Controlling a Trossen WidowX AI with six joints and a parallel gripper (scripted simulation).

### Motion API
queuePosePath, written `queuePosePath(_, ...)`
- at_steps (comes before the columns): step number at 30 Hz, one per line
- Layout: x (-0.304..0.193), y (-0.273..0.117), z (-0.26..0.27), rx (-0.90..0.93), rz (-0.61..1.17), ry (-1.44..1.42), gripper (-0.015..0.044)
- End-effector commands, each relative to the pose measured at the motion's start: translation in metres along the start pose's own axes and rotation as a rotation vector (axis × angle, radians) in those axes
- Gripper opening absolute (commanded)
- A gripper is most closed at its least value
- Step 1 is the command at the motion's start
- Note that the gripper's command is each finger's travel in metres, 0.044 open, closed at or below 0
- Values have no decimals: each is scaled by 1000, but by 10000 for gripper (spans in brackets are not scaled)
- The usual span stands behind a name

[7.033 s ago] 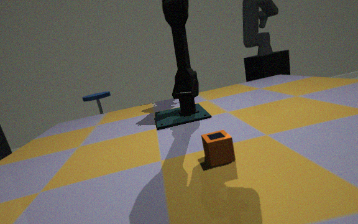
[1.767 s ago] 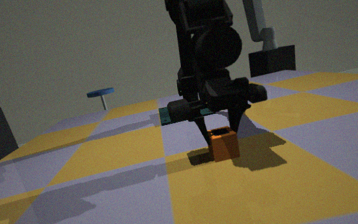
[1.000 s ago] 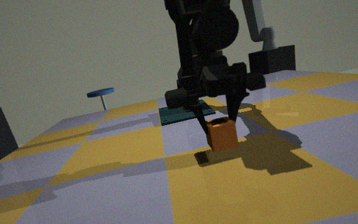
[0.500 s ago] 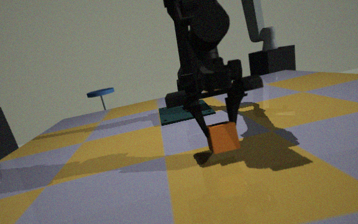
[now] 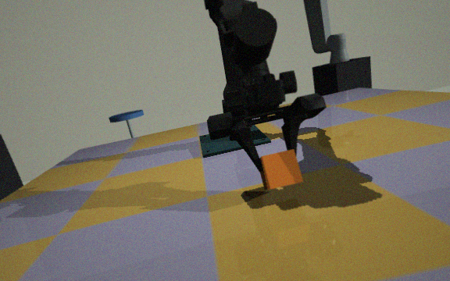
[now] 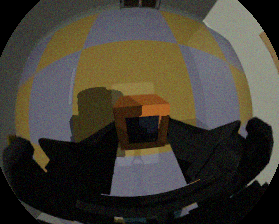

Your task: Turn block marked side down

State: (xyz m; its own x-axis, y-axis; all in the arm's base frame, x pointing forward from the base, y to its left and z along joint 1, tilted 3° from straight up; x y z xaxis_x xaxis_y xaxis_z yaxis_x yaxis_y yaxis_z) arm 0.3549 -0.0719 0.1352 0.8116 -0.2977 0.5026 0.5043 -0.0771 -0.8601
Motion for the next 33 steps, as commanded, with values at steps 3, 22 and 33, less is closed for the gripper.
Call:
queuePosePath(3,-2,-5,0,16,-71,3,0)
queuePosePath(22,-10,24,-2,49,-288,5,0)
queuePosePath(33,-24,32,-3,77,-464,5,0)
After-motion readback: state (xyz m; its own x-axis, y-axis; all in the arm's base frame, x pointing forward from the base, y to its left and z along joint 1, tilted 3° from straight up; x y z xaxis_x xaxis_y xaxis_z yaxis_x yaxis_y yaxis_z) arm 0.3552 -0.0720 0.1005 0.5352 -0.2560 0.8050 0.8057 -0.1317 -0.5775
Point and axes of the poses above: the point midway between the two fingers, 35 mm back from their tips, its own y axis out along the fingers, its own z axis across the jaws, x = y × z, the point moved 4 cm from there along -y, back along the fingers, and after that the axes turned 9 degrees about y, right-handed, at the moved point
